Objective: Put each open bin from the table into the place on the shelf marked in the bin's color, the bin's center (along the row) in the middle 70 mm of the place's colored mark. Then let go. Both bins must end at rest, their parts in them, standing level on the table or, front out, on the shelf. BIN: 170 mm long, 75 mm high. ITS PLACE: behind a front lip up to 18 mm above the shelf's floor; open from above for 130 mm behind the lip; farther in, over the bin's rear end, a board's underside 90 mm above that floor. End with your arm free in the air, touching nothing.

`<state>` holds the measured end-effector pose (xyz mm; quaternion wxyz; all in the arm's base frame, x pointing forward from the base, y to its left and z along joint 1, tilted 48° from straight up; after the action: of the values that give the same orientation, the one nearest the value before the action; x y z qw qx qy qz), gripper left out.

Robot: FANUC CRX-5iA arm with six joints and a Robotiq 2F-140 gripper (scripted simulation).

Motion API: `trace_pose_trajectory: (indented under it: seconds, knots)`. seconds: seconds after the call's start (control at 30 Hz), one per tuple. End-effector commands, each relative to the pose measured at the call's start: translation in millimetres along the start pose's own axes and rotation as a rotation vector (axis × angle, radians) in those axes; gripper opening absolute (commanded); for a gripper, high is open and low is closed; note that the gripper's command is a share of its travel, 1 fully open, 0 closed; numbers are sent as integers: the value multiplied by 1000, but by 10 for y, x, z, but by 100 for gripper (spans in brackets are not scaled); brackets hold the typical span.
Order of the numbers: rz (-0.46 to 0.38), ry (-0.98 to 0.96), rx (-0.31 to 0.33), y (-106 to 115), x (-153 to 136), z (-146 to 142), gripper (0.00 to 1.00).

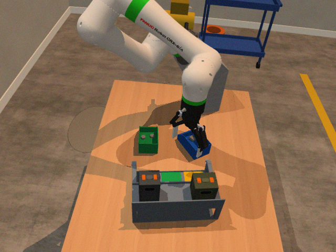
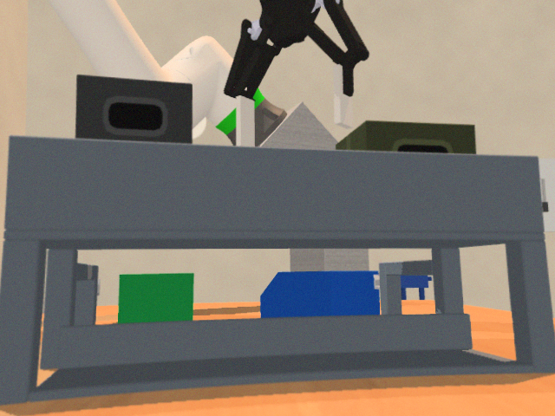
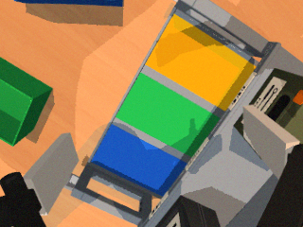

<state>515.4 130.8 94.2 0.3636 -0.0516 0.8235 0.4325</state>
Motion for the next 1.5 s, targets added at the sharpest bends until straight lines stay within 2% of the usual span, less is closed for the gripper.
trace_pose_trajectory:
  seconds: [0.0, 0.33, 0.4, 0.63, 0.9, 0.97, 1.23, 1.47]
  knots:
    - [2, 32, -2, -21, -49, -123, 100]
    - [8, 207, -7, -151, -244, -833, 100]
    - [8, 207, -7, -151, -244, -833, 100]
    - [9, 374, -10, -269, -300, -1504, 100]
    - [6, 567, -10, -395, -214, -2240, 100]
    - [6, 567, -10, -395, -214, -2240, 100]
    - [1, 726, -5, -488, -36, -2791, 100]
    - [-1, 810, 0, -534, 92, -3057, 100]
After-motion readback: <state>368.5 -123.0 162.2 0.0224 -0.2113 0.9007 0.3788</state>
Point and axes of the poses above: the point where the finger pads meet when closed, its own y axis back along the fingers, its own z axis across the jaws, x = y × z, the point moved 8 cm from there along y, back along the fingers, and after that the axes turned 3 degrees about y, right-handed, at the moved point
